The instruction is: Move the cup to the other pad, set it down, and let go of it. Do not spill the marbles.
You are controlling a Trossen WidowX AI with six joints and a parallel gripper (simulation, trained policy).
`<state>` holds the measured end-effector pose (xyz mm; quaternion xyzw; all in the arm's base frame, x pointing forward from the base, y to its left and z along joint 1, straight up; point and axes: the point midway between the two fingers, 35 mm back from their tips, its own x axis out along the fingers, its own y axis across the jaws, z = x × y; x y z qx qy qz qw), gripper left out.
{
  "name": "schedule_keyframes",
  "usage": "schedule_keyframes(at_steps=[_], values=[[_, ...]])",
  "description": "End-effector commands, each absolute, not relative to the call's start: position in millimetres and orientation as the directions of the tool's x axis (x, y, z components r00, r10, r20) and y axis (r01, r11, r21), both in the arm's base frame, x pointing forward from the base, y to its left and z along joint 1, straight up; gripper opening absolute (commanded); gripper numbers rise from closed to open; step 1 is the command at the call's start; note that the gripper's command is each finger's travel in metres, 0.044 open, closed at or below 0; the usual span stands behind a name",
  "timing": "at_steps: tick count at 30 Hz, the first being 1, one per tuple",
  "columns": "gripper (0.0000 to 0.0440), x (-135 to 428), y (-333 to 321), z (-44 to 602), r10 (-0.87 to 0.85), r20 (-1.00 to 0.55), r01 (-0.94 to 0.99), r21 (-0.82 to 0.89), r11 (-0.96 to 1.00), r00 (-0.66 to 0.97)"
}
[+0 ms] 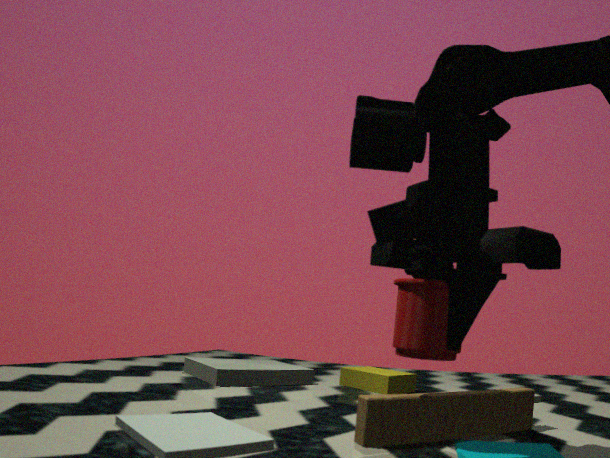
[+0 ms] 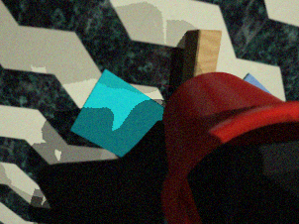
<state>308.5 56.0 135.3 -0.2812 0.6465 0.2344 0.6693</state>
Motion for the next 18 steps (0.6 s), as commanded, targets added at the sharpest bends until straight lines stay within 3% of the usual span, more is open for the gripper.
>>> schedule_keyframes(at_steps=[1,18], values=[[0.0,302.9,63.8,133.8,-0.045,-0.997,-0.681,-0.075,0.728,0.062],[0.0,275.3,86.0,107.8,-0.047,-0.996,-0.694,-0.09,0.715,0.08]])
